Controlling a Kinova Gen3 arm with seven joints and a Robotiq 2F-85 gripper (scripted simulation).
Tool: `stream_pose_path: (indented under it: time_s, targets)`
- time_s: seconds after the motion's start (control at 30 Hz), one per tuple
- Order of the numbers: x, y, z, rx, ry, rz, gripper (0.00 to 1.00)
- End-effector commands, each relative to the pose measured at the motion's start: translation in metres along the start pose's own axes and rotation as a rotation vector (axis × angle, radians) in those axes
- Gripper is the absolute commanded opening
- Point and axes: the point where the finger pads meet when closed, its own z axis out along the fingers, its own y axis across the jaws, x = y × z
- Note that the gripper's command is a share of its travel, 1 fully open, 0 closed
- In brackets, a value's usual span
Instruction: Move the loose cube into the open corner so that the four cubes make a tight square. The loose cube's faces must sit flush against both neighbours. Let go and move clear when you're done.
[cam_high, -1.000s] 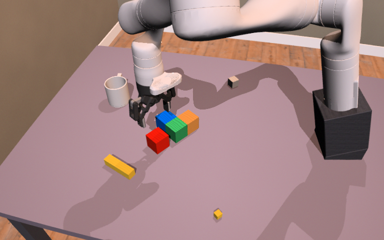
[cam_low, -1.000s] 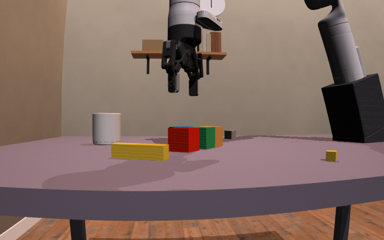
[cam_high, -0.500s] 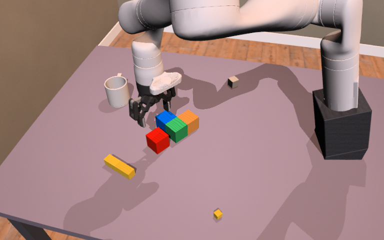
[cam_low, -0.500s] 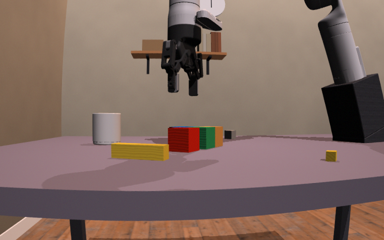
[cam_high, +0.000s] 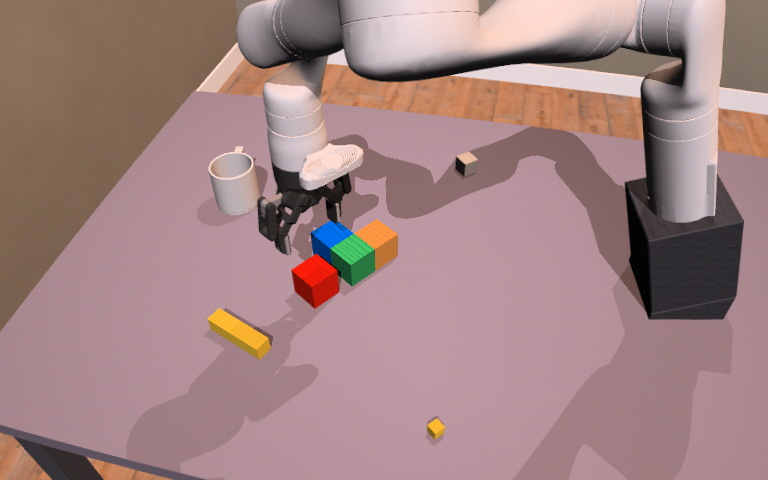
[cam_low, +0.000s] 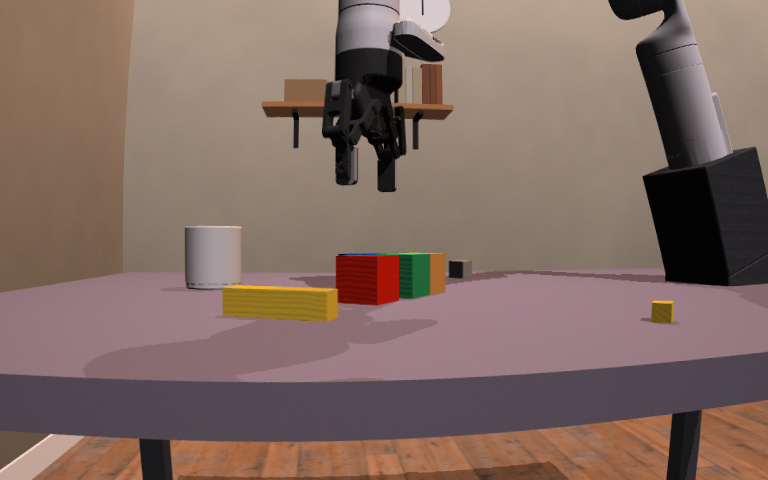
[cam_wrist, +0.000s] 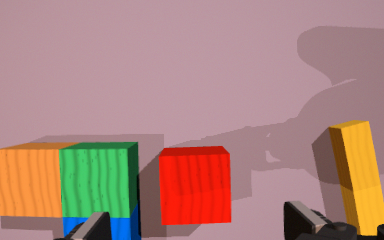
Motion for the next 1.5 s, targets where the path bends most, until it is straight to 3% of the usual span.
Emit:
stream_pose_path:
  time_s: [0.0,0.5,0.67,1.0,1.07,1.47]
  targets:
    - [-0.0035,0.0017,-0.002,-0.01,-0.006,0.02,1.0]
    - [-0.0031,0.0009,-0.0016,-0.007,-0.004,0.058,1.0]
    - [-0.0024,-0.0009,-0.0006,-0.003,-0.001,0.146,1.0]
    - [-0.0003,-0.0058,0.002,0.011,0.005,0.488,1.0]
    - [-0.0003,-0.0058,0.002,0.011,0.005,0.488,1.0]
    - [0.0001,-0.007,0.0028,0.016,0.003,1.042,1.0]
